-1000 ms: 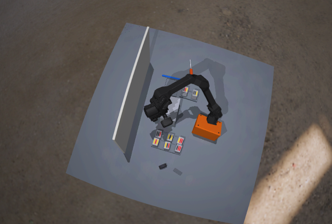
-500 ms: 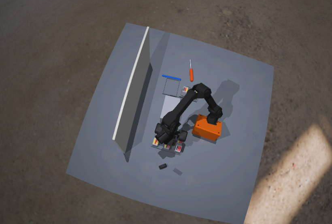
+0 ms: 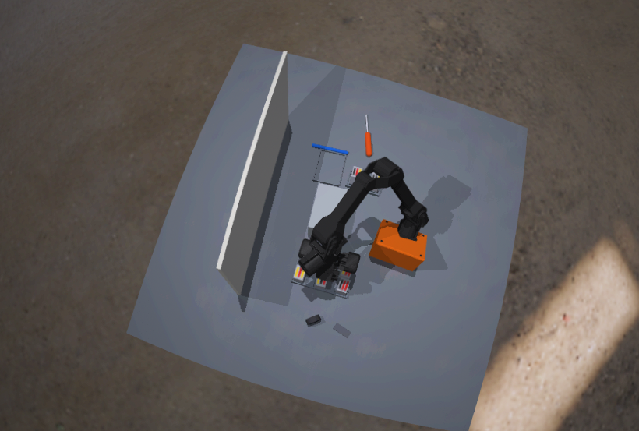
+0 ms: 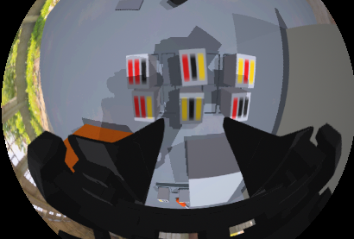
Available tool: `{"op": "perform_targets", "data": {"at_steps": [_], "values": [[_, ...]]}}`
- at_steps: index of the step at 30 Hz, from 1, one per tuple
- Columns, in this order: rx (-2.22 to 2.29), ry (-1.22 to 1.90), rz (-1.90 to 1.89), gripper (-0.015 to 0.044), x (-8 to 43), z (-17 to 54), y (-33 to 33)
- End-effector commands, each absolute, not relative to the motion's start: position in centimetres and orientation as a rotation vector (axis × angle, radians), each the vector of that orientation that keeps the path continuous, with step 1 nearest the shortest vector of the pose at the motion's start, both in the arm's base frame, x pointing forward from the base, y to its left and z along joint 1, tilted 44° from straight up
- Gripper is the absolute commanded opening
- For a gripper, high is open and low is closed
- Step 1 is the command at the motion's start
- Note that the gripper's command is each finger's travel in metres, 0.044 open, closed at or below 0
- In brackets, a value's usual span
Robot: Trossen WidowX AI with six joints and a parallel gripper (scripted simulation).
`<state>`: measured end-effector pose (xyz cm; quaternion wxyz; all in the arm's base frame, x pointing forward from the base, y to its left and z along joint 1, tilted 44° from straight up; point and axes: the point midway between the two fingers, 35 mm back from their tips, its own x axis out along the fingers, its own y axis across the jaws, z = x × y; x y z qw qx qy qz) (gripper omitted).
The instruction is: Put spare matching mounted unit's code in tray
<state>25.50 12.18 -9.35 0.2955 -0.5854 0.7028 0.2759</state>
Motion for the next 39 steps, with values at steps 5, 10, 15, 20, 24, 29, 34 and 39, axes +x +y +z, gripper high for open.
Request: {"op": "perform_targets", "data": {"at_steps": [5,10,15,20,24,29,34,39], "values": [[-1.566,1.868,0.736,0.0300,25.5,-10.1,11.4],[-1.566,1.867,0.736,0.0300,25.5,-10.8,10.9],[-1.567,1.867,0.735,0.0300,25.4,-11.4,10.3],[-1.567,1.867,0.735,0.0300,25.3,-12.0,9.8],[-1.567,1.867,0.735,0.0300,25.2,-12.4,9.3],[-1.567,1.868,0.734,0.0300,25.1,-13.0,8.7],[-1.567,1.868,0.734,0.0300,24.9,-13.6,8.1],[-1.568,1.868,0.733,0.0300,24.8,-14.1,7.5]]}}
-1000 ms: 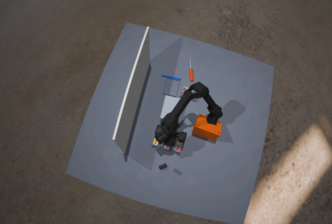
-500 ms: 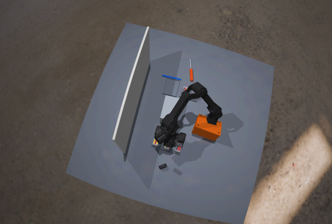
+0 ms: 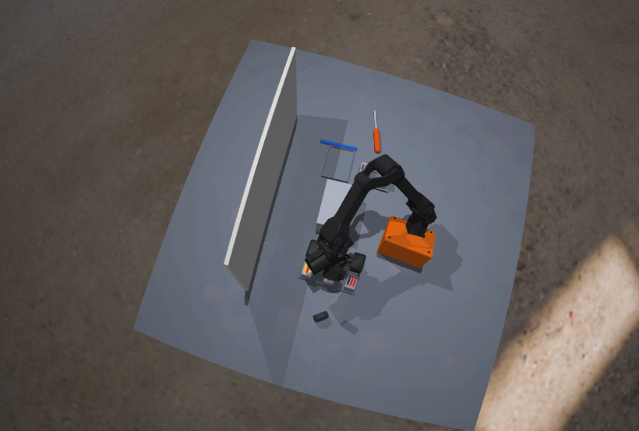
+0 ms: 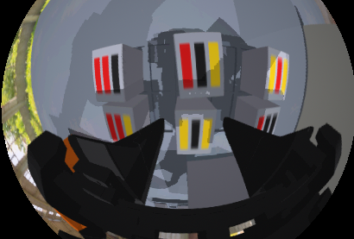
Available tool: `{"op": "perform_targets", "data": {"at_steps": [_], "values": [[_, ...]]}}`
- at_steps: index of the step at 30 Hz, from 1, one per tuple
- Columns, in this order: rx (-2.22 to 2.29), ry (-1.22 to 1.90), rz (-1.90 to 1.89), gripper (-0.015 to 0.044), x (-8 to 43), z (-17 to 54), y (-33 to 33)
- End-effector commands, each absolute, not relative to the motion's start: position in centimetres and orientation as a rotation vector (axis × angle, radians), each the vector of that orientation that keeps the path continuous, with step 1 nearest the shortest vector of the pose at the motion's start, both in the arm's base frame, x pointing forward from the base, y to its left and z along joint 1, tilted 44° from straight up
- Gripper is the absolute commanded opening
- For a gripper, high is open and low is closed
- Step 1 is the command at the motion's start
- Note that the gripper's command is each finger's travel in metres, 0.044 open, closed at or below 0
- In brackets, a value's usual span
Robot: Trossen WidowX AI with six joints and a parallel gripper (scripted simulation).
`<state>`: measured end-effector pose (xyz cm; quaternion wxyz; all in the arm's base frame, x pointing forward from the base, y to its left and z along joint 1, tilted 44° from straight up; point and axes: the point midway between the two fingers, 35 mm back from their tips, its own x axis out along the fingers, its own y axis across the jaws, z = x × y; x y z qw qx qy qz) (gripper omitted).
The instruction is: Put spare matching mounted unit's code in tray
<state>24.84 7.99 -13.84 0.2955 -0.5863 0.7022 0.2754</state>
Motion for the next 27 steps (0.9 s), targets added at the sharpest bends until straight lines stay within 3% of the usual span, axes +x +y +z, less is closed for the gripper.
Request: {"op": "perform_targets", "data": {"at_steps": [1,14,19,27], "values": [[-1.568,1.869,0.733,0.0300,24.74,-14.26,7.42],[-1.568,1.869,0.732,0.0300,24.45,-15.04,6.54],[-1.559,1.873,0.731,0.0169,24.38,-15.00,6.64],[-1.559,1.873,0.731,0.0096,24.38,-15.00,6.64]]}}
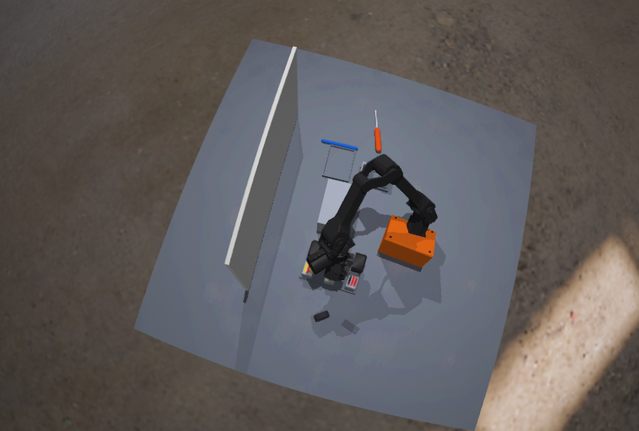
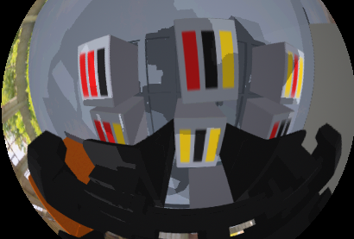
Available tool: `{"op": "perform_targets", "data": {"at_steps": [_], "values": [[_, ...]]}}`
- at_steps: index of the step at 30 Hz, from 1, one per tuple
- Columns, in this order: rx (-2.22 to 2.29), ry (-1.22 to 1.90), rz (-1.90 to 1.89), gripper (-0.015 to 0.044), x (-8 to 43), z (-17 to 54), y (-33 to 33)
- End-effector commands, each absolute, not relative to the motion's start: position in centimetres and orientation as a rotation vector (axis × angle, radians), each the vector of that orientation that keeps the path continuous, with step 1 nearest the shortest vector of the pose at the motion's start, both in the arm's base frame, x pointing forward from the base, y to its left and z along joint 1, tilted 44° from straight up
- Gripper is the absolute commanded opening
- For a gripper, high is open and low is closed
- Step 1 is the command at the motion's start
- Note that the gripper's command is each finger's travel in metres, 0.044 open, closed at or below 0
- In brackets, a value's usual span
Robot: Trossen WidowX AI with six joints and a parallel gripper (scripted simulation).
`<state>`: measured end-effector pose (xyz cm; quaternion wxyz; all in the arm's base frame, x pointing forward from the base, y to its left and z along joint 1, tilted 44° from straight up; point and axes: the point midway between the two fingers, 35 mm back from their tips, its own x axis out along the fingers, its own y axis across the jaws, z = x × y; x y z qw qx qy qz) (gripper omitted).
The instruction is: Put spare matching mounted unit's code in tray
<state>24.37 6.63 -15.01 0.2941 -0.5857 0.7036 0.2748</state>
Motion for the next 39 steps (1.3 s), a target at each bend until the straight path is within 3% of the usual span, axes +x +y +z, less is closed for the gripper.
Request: {"op": "perform_targets", "data": {"at_steps": [1,4,39], "values": [[-1.559,1.873,0.731,0.0070,24.4,-15.0,6.6],[-1.559,1.873,0.731,0.0000,24.4,-15.0,6.6],[-1.568,1.862,0.739,0.0000,26.5,-6.2,15.6]]}}
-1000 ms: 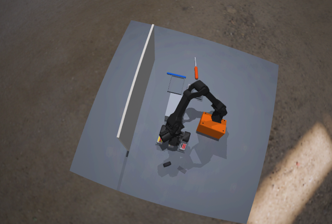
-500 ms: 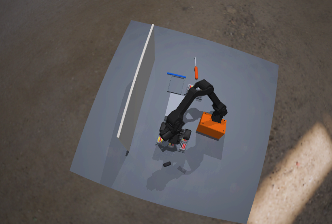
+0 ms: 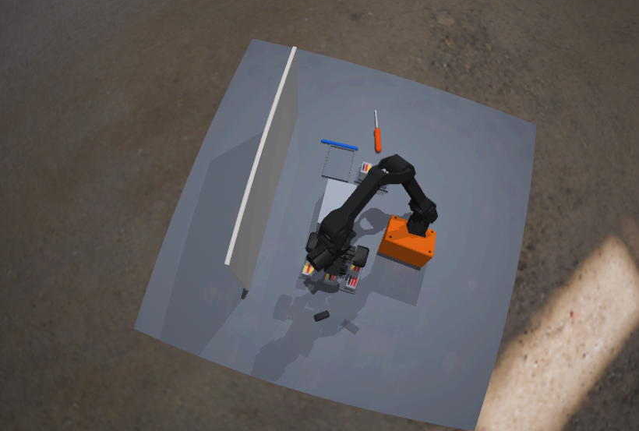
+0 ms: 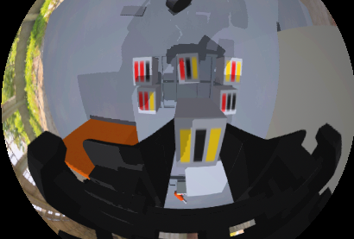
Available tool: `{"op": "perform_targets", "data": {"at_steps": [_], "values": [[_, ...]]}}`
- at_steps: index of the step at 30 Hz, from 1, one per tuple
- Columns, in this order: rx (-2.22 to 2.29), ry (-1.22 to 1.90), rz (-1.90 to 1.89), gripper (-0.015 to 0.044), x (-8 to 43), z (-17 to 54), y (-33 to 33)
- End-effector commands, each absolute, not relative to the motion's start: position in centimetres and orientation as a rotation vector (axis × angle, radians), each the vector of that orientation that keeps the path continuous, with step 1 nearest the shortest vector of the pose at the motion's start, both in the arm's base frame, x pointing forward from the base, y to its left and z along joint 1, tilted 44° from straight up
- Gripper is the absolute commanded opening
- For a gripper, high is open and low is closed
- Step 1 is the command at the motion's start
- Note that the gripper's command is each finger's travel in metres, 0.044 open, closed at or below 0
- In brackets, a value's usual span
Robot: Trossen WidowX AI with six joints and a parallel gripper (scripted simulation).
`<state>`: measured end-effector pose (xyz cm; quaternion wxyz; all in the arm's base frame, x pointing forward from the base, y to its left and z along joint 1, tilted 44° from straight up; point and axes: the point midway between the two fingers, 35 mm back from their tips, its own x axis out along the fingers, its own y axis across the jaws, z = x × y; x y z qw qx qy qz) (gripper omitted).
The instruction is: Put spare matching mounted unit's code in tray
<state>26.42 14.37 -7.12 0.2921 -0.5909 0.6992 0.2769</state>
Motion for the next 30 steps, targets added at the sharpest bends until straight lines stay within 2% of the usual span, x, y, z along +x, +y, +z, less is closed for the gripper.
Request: {"op": "perform_targets", "data": {"at_steps": [1,10,30], "values": [[-1.567,1.863,0.739,0.0000,26.5,-5.9,15.9],[-1.564,1.864,0.742,0.0000,26.9,-4.0,17.2],[-1.581,1.804,0.779,0.0000,34.3,6.5,6.1]]}}
